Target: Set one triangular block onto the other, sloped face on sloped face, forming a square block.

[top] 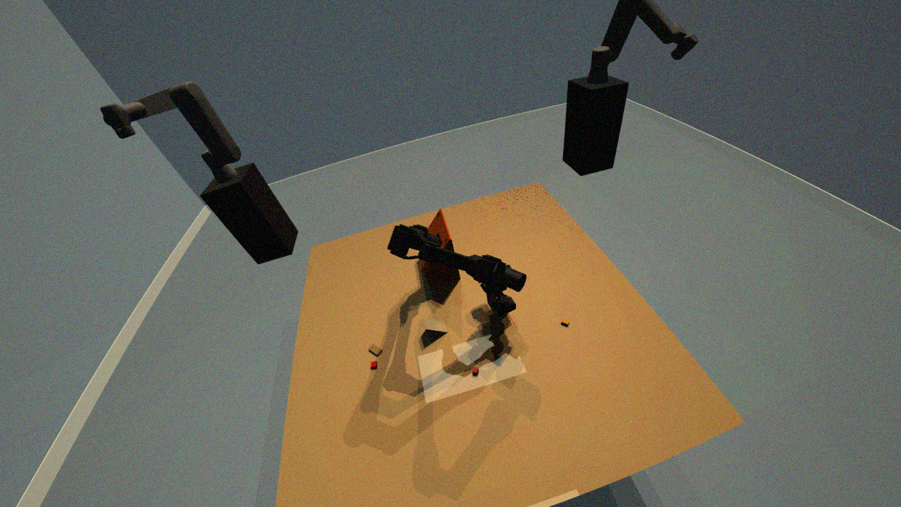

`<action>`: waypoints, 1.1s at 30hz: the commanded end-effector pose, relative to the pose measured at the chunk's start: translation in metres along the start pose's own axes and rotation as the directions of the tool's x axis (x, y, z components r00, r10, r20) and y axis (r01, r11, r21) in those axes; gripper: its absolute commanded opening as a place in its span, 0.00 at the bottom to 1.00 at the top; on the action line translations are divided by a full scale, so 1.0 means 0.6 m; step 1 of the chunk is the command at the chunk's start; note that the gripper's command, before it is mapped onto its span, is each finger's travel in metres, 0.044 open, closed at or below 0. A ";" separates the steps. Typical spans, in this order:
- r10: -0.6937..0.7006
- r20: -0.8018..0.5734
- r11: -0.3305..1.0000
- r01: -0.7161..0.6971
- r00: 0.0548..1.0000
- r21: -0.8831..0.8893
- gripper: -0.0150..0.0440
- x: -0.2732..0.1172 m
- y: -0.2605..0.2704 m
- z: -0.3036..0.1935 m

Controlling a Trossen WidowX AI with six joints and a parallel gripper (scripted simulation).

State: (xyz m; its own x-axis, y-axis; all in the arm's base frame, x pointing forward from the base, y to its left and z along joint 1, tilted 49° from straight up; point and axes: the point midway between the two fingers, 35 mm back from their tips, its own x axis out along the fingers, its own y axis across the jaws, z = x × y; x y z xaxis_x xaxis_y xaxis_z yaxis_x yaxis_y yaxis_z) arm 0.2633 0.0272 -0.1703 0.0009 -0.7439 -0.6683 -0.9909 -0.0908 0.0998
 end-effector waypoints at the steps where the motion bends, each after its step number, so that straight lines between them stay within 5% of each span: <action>1: 0.000 0.000 0.995 0.000 1.000 -0.105 0.25 0.001 0.001 0.000; 7: -0.001 0.000 0.961 0.000 1.000 -0.275 0.25 0.001 0.001 0.000; 33: -0.001 0.000 0.960 0.000 1.000 -0.281 0.25 0.001 0.001 0.000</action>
State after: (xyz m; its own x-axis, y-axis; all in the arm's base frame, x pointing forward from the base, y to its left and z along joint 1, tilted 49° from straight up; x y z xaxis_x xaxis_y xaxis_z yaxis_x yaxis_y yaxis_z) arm 0.2637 0.0274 -0.1706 0.0028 -0.7429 -0.6694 -0.9156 -0.2711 0.2970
